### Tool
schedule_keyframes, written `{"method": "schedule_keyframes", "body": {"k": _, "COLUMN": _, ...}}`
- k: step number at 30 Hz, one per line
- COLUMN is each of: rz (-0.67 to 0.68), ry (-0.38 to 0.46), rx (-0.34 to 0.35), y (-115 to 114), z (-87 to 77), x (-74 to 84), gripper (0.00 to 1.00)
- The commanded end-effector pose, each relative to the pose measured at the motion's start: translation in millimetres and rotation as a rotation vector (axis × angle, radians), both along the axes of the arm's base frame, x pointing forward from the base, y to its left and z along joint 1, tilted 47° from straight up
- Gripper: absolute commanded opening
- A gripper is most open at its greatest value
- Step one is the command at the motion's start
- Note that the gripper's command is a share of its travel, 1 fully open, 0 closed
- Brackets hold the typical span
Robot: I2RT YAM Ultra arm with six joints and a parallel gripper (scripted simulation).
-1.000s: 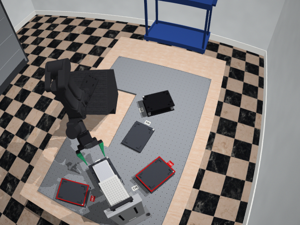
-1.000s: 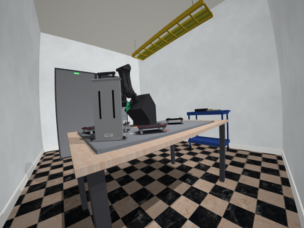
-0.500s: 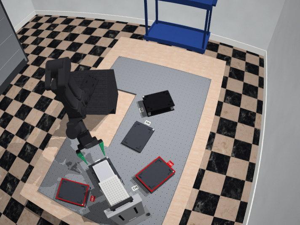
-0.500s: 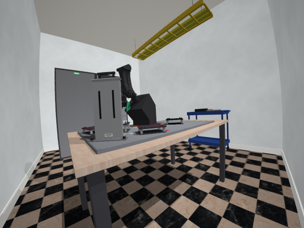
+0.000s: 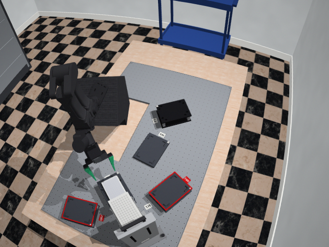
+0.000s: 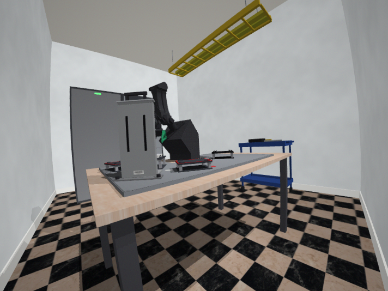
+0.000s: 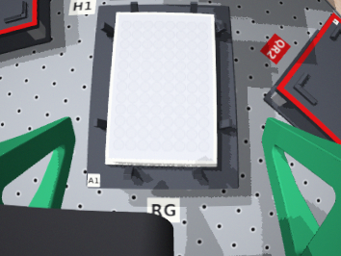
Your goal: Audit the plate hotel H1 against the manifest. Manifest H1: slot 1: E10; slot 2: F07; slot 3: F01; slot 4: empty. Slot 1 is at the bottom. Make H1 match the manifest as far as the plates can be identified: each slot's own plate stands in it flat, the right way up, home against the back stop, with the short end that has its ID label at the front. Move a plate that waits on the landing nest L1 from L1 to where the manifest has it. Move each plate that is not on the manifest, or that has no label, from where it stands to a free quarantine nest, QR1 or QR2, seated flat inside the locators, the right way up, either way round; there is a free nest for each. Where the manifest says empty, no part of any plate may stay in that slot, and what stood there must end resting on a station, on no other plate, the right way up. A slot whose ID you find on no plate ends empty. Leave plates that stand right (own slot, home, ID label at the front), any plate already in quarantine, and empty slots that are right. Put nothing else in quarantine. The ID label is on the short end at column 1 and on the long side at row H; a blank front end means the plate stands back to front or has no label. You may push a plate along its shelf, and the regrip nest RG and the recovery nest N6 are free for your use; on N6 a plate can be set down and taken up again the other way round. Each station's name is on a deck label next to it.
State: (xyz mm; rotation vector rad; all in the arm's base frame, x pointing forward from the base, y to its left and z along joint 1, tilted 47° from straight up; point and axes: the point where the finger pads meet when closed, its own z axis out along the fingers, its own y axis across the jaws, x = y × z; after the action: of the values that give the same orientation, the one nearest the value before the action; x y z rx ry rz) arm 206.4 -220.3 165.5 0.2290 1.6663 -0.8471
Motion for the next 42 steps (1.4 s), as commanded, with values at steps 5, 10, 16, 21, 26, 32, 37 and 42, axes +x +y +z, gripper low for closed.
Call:
{"method": "schedule_keyframes", "body": {"k": 5, "rz": 0.01, "ry": -0.006, "rx": -0.009, "y": 5.7, "z": -0.5, "x": -1.1, "gripper": 1.0}}
{"method": "schedule_keyframes", "body": {"k": 10, "rz": -0.003, "ry": 0.007, "rx": -0.012, "y": 2.1, "z": 10.4, "x": 3.8, "gripper": 1.0}}
{"method": "schedule_keyframes", "body": {"k": 16, "rz": -0.067, "ry": 0.14, "rx": 0.111, "y": -5.5, "z": 10.5, "x": 21.1, "gripper": 1.0}}
{"method": "schedule_keyframes", "body": {"k": 21, "rz": -0.122, "ry": 0.232, "rx": 0.19, "y": -10.8, "z": 18.7, "x": 34.7, "gripper": 1.0}}
{"method": "schedule_keyframes", "body": {"k": 26, "rz": -0.155, "ry": 0.289, "rx": 0.235, "y": -14.1, "z": 23.5, "x": 42.9, "gripper": 1.0}}
{"method": "schedule_keyframes", "body": {"k": 32, "rz": -0.22, "ry": 0.404, "rx": 0.324, "y": -17.6, "z": 28.8, "x": 52.0, "gripper": 1.0}}
{"method": "schedule_keyframes", "body": {"k": 37, "rz": -0.274, "ry": 0.501, "rx": 0.398, "y": -17.4, "z": 28.7, "x": 52.0, "gripper": 1.0}}
{"method": "schedule_keyframes", "body": {"k": 42, "rz": -0.306, "ry": 0.558, "rx": 0.443, "y": -17.3, "z": 28.6, "x": 52.0, "gripper": 1.0}}
